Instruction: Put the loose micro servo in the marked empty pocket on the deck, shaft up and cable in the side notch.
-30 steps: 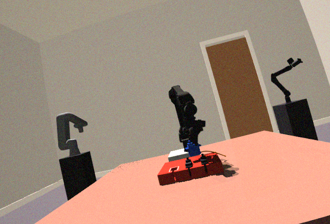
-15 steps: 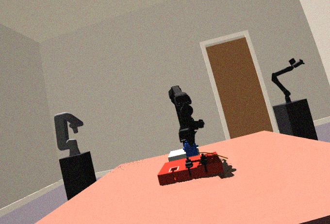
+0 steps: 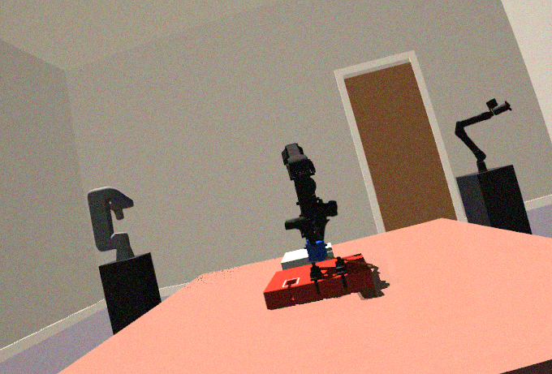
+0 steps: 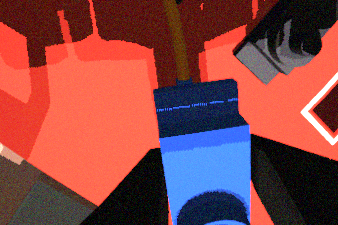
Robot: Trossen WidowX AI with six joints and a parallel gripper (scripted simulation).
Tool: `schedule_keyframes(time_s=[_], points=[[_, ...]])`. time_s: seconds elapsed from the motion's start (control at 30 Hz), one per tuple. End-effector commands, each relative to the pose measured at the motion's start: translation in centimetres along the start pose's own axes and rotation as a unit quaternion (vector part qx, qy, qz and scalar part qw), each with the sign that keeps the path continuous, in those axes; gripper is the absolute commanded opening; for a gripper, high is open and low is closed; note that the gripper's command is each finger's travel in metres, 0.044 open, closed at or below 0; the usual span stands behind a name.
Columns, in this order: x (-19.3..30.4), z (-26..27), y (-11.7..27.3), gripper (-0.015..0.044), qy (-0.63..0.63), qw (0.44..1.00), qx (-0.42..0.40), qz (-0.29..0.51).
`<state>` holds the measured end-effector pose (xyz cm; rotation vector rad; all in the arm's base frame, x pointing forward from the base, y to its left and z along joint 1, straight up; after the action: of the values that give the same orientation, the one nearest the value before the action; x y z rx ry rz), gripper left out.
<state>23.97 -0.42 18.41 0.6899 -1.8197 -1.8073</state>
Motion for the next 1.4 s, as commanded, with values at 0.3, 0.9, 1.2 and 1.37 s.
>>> schedule_keyframes(time_s=[0.3, 0.9, 1.2, 1.37], points=[[0.9, -0.8, 0.1, 0.0000, -0.218, 0.976, 0.000, -0.003], [2.2, -1.9, 0.1, 0.0000, -0.508, 0.861, 0.000, -0.002], [2.8, -2.4, 0.1, 0.0000, -0.636, 0.772, 0.000, -0.002], [3.2, -2.7, 0.1, 0.0000, -0.700, 0.714, 0.000, -0.002]])
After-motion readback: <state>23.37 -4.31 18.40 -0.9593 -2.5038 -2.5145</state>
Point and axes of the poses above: the point midway between the two fingers, 35 mm back from their tips, its own y axis back along the fingers, its own z axis across the jaws, x = y × z, the point moved 9 cm from there along y, back along the fingers, and after that the axes turned 1 degree about y, right-handed, at the moved point
